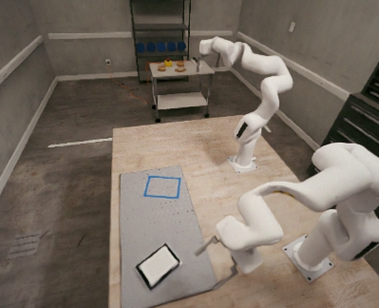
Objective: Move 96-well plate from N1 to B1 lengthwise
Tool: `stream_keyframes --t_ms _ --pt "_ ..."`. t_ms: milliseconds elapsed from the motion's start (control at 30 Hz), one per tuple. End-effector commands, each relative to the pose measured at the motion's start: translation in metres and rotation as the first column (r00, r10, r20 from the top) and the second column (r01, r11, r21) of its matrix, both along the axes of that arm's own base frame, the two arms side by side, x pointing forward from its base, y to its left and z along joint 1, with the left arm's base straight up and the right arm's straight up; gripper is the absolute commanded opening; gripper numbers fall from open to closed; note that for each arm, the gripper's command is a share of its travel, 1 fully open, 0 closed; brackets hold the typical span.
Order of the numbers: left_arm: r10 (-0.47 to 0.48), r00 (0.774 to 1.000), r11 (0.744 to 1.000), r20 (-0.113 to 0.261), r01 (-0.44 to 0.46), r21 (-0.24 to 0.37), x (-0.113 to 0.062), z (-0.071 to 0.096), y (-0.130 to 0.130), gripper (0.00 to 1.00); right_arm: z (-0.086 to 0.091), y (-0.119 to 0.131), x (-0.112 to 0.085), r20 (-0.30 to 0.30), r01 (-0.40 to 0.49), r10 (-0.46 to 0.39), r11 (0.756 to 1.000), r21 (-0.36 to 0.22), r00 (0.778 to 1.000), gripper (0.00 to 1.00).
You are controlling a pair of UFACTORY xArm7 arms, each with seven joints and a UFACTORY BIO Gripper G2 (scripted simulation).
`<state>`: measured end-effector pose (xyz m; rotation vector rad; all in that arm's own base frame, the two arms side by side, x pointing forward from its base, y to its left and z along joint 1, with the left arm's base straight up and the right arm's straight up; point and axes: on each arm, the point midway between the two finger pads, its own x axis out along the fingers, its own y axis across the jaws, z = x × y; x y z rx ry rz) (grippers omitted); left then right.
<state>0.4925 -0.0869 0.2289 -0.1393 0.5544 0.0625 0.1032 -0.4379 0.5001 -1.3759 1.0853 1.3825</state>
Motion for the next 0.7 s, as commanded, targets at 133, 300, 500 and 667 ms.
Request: stream_keyframes --t_ms 133,300,500,667 --pt "-0.002 0.988 1.000 0.155 -0.002 0.026 0.016 0.014 0.023 0.37 0.002 0.000 0.000 0.001 0.000 0.000 1.000 -0.004 1.000 1.00" --pt "-0.010 0.973 0.999 0.232 -0.001 0.044 0.023 0.023 0.038 0.37 0.002 0.000 0.000 0.001 0.000 0.000 1.000 -0.004 1.000 1.00" --pt "-0.023 0.951 0.998 0.308 0.003 0.065 0.029 0.033 0.051 0.37 0.002 0.000 0.000 0.001 0.000 0.000 1.000 -0.004 1.000 1.00" --pt "-0.044 0.919 0.996 0.393 0.008 0.093 0.035 0.049 0.068 0.37 0.002 0.000 0.000 0.001 0.000 0.000 1.000 -0.004 1.000 1.00"
